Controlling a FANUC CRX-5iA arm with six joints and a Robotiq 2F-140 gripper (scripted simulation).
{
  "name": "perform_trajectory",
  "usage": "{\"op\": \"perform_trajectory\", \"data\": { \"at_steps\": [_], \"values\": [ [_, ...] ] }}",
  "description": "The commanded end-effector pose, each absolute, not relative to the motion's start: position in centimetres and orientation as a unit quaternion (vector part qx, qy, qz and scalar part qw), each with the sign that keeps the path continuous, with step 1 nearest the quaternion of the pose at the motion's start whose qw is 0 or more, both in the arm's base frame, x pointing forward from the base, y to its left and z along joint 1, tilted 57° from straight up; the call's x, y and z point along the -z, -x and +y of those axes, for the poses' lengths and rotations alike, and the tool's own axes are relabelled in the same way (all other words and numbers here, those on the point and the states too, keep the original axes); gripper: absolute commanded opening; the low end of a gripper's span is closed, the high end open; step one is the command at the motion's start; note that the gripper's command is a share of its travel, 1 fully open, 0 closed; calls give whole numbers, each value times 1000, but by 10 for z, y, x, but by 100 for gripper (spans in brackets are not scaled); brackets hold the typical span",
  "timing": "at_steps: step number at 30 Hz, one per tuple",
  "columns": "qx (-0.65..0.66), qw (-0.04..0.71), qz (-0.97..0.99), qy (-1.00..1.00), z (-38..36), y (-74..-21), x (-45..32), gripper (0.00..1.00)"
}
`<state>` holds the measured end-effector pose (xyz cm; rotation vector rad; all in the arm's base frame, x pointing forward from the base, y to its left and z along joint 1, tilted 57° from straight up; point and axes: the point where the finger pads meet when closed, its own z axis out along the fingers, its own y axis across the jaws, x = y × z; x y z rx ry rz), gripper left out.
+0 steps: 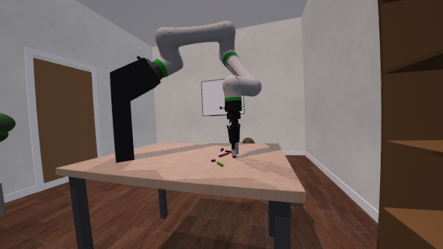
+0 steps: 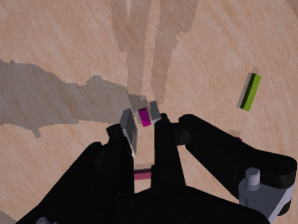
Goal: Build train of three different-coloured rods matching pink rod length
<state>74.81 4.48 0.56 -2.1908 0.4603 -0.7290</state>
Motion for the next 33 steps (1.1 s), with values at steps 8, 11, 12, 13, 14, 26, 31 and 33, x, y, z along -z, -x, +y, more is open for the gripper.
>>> {"op": "perform_trajectory", "data": {
  "at_steps": [8,11,12,13,14,26,31,33],
  "values": [
    [286,383,181,859,46,-749,-5,15],
    [286,383,181,859,47,-751,-3,15],
    [286,383,181,859,47,-752,-3,15],
    [286,383,181,859,48,-752,-2,15],
    [286,383,181,859,49,-753,-2,15],
    [286,383,181,859,53,-758,3,15],
    [286,383,181,859,54,-759,4,15],
    [286,383,181,859,54,-759,4,15]
  ]
}}
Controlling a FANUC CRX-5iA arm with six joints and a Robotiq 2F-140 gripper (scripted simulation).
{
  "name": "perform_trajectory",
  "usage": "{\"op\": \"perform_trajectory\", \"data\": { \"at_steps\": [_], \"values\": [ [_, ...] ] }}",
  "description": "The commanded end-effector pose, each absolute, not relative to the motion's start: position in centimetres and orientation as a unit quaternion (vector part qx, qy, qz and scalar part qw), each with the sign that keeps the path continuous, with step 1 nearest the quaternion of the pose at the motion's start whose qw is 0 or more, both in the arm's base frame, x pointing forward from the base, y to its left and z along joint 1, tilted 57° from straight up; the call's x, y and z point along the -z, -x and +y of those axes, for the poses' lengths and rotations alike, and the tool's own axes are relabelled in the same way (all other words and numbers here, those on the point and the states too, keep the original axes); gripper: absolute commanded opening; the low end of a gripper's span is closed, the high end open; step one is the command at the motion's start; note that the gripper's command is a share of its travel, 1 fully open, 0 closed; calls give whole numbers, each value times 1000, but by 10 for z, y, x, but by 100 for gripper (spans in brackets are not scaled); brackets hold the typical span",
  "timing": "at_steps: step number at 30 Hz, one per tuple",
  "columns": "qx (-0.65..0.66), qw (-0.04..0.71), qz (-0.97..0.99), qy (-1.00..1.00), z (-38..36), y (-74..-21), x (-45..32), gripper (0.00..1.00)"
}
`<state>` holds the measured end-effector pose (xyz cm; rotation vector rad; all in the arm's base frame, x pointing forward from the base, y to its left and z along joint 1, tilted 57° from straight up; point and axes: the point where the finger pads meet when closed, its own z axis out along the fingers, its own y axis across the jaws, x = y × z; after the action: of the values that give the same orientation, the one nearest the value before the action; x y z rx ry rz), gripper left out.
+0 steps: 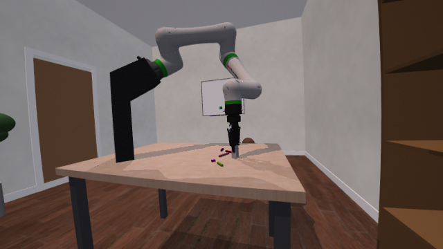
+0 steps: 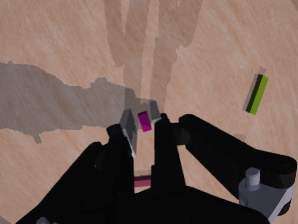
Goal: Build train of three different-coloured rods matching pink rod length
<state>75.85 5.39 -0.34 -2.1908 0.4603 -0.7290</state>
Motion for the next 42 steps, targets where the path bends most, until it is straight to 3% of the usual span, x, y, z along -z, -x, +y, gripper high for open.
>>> {"op": "perform_trajectory", "data": {
  "at_steps": [1,35,36,42],
  "values": [
    [286,383,181,859,54,-759,4,15],
    [286,383,181,859,54,-759,4,15],
    [286,383,181,859,54,-759,4,3],
    [286,383,181,859,54,-759,4,3]
  ]
}}
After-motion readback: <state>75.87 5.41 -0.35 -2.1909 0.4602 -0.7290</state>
